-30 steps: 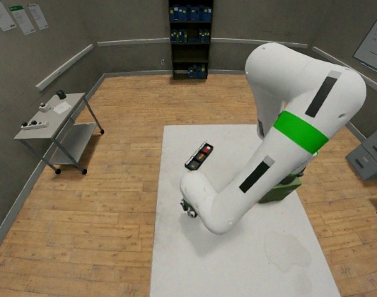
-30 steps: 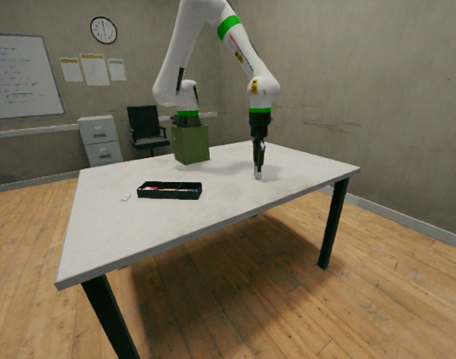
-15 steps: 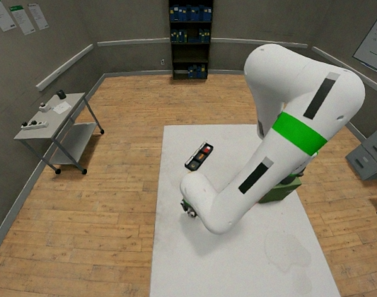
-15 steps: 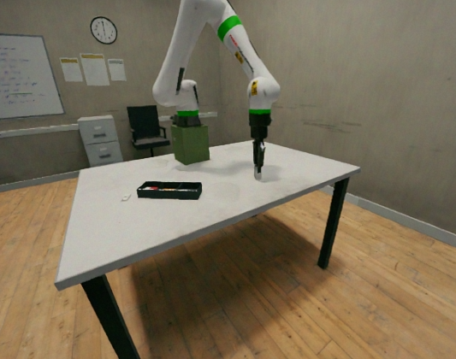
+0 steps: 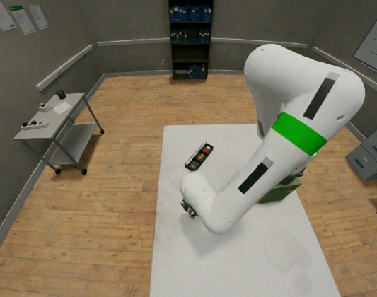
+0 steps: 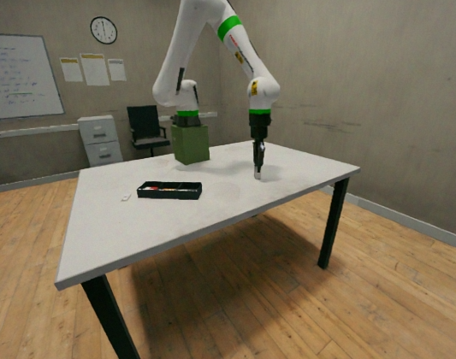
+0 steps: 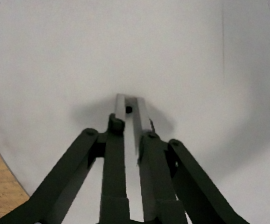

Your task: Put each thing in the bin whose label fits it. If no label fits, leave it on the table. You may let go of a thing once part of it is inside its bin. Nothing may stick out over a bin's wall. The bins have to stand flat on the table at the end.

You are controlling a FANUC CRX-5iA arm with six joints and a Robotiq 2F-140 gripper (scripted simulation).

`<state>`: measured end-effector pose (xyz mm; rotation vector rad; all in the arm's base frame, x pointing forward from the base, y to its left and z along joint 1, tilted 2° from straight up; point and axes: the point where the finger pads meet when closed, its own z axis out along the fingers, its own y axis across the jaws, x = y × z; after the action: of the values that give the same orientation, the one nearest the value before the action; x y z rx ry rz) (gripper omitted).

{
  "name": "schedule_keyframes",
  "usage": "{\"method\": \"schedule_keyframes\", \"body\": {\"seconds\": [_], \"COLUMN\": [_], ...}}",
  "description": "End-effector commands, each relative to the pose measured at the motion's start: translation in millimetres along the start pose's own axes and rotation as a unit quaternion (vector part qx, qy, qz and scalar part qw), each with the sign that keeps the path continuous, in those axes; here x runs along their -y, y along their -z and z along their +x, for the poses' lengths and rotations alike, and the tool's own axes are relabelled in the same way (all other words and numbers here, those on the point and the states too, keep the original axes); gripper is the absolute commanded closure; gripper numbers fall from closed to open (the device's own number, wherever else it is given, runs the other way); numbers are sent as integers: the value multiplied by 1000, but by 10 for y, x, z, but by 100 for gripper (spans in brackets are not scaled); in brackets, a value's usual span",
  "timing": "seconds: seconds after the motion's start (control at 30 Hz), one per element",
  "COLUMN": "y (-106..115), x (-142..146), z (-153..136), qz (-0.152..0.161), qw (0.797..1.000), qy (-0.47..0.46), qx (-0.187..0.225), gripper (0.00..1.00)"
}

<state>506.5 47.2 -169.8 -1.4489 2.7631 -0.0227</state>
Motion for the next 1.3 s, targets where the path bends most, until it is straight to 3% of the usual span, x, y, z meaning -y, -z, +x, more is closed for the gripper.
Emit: {"method": "schedule_keyframes", "body": {"seconds": [0.0,0.5,0.97,1.27], "y": [1,1,467,601], "x": [1,1,1,1], "z": [-1,-1,-1,-1], "qz": [0,0,0,0], "qw": [1000,1000,1000,1000], "qy": [0,0,0,0], "qx": [0,0,0,0], "gripper": [84,84,84,84]}}
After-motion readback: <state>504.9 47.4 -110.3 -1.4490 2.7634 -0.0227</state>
